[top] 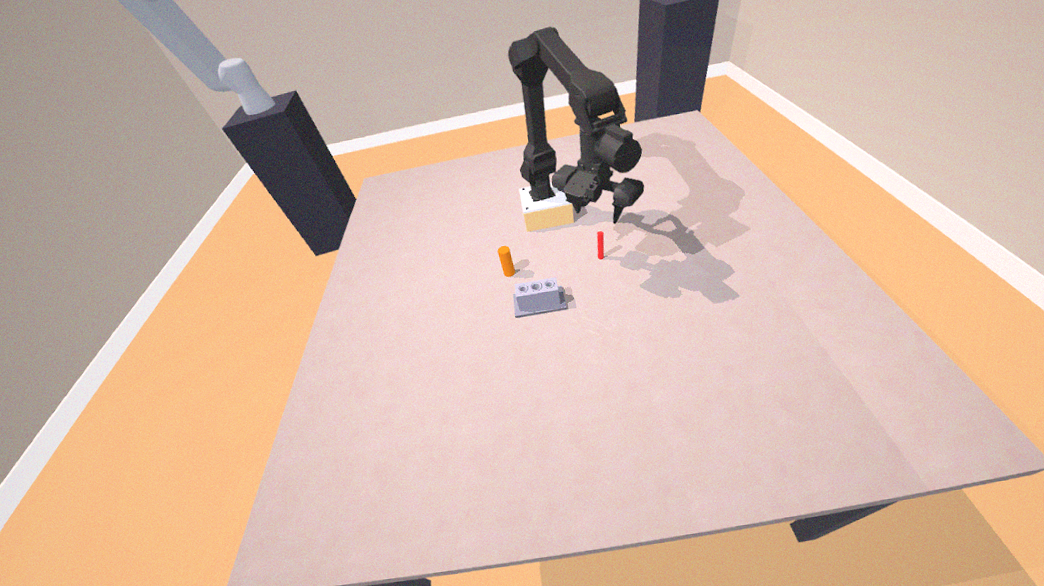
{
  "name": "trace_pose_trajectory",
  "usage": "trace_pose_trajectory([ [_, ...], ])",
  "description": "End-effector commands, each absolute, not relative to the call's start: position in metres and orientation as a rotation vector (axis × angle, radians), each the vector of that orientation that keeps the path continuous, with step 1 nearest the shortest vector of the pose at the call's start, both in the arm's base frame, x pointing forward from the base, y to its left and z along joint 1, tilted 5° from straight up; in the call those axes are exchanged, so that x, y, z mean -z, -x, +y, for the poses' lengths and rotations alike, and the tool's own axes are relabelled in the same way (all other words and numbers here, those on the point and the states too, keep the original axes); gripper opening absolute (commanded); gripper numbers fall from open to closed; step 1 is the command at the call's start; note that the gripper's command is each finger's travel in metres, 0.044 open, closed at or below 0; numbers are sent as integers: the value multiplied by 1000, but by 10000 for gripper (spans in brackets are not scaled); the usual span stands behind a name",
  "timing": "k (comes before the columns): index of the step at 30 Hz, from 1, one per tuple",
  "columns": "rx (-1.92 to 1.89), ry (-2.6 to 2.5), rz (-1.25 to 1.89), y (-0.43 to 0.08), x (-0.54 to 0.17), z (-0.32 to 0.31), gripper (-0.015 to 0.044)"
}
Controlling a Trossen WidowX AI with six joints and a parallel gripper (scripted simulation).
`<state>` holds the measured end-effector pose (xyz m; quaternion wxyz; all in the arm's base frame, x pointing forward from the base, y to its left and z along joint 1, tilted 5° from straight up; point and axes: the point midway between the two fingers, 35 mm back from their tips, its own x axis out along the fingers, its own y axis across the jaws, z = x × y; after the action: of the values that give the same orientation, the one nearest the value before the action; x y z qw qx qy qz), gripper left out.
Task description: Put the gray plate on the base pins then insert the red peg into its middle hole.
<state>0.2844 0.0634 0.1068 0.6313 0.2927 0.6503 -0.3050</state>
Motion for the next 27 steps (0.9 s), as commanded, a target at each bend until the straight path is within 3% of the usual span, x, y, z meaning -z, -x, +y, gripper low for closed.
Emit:
trace_pose_trajectory([
  [1,994,-956,1394,-258,-102,85,440],
  [27,994,-956,1394,-256,-50,83,440],
])
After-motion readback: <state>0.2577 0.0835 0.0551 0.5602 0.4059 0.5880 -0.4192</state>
